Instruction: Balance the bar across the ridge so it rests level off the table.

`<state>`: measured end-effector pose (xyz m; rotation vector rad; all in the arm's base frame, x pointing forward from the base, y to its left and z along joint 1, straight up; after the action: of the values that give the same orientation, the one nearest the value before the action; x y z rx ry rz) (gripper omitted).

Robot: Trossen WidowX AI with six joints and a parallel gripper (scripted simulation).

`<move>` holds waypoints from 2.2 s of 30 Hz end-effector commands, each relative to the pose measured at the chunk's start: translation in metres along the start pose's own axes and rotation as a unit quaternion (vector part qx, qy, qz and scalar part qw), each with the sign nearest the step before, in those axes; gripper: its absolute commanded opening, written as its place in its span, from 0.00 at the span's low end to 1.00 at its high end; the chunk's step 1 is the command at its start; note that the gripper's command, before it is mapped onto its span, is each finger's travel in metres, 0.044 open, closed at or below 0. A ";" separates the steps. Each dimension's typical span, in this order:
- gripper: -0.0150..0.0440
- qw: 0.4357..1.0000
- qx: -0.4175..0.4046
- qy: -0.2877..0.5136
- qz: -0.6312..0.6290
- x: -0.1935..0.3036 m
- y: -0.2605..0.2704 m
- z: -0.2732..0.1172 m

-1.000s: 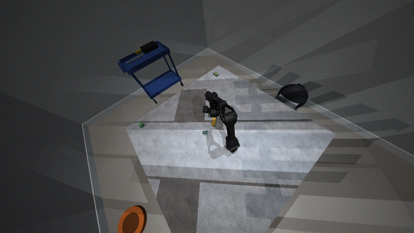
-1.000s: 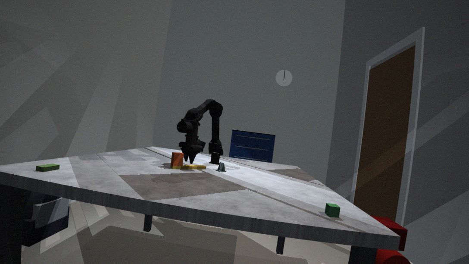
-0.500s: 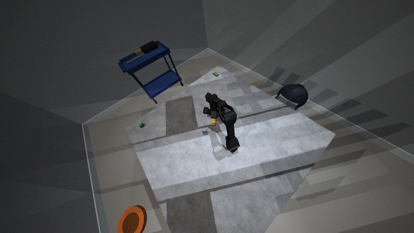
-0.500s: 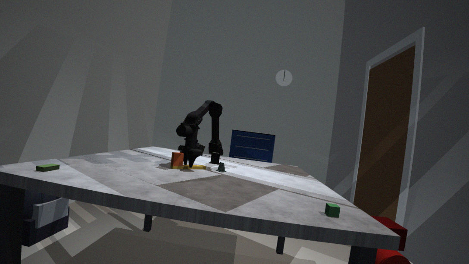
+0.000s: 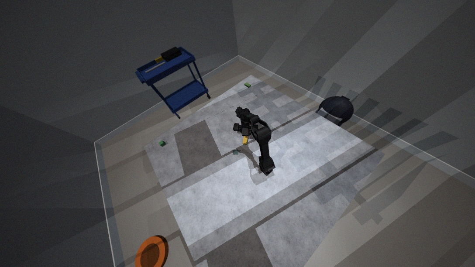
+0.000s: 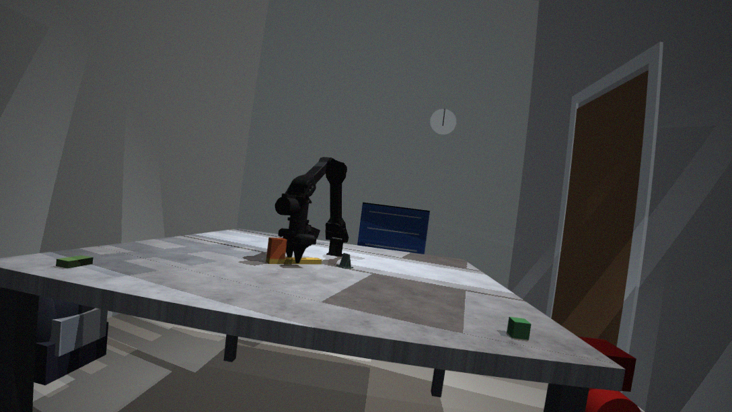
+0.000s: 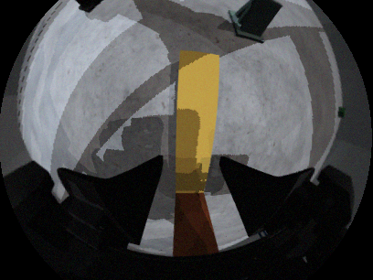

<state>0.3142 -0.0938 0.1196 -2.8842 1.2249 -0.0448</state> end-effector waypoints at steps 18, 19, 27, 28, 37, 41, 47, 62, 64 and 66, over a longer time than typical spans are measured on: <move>0.25 1.000 0.000 0.000 0.000 0.002 -0.001 -0.011; 0.25 1.000 0.000 0.000 0.000 0.002 -0.001 -0.014; 0.25 1.000 -0.001 0.001 -0.001 0.004 -0.002 -0.034; 0.25 1.000 -0.001 0.001 -0.001 0.004 -0.002 -0.037; 0.25 1.000 -0.001 0.001 -0.001 0.004 -0.002 -0.060; 0.25 1.000 -0.001 0.001 -0.002 0.003 -0.002 -0.071; 0.25 1.000 -0.001 0.002 -0.002 0.002 -0.001 -0.086; 0.25 1.000 -0.001 0.000 -0.014 -0.026 -0.022 -0.099; 0.25 1.000 0.000 0.000 -0.017 -0.032 -0.026 -0.099; 0.25 1.000 0.000 0.000 -0.020 -0.039 -0.031 -0.100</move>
<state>0.3091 -0.0518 0.2177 -2.9057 1.1674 -0.0418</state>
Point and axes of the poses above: the point midway between the two fingers, 35 mm back from their tips, its own z axis out along the fingers, its own y axis across the jaws, x = y × z, the point moved 7 cm from there along -z, back along the fingers, and after that the axes turned 4 degrees about -z, right-handed, at the moved point
